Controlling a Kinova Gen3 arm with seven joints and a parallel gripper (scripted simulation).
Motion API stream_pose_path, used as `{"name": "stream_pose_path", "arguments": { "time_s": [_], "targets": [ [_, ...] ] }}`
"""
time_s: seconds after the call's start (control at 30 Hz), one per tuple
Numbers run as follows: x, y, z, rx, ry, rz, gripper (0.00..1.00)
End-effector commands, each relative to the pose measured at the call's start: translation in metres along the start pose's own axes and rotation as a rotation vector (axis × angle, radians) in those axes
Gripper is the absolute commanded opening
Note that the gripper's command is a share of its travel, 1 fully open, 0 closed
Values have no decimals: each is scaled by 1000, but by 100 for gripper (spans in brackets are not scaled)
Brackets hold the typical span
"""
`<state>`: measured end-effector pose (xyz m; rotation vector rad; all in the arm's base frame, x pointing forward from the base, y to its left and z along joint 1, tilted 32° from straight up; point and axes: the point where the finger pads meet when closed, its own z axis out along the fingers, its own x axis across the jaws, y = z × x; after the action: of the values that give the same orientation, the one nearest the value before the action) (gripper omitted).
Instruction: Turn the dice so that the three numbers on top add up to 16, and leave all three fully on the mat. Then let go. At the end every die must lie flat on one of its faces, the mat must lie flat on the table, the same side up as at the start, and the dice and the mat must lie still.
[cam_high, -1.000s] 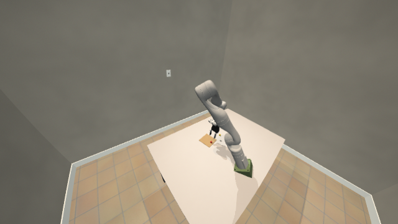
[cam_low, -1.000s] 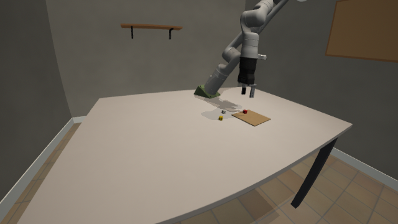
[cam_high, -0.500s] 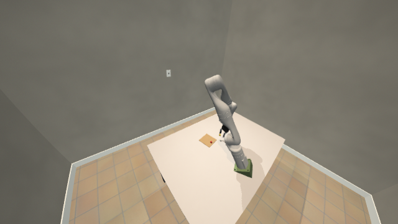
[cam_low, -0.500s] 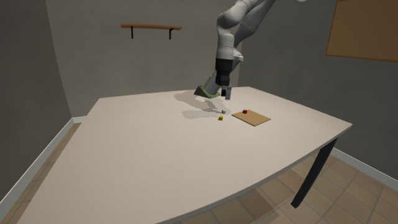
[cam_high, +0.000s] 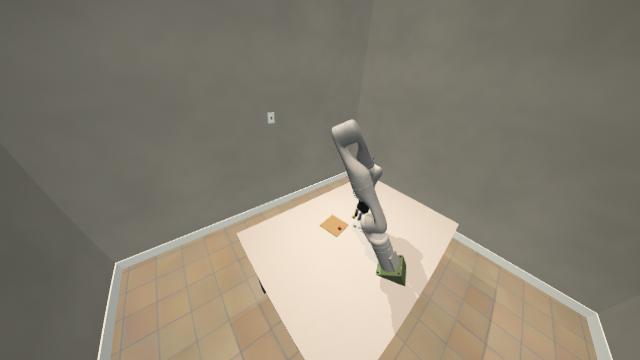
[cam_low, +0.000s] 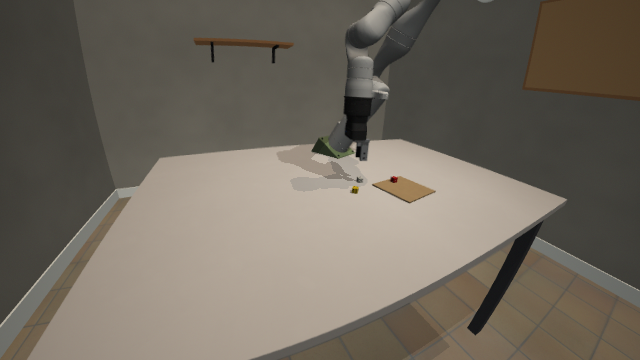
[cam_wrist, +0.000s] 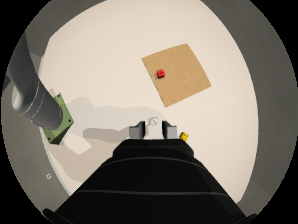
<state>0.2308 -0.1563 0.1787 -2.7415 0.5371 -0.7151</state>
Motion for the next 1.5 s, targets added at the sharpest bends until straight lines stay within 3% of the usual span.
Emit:
{"name": "stream_pose_path", "arguments": {
  "time_s": [0.0,0.87,1.47],
  "targets": [
    [0,0,0,0,0,0,64],
    [0,0,1,0,1,0,64],
    [0,0,17,0,1,0,64]
  ]
}}
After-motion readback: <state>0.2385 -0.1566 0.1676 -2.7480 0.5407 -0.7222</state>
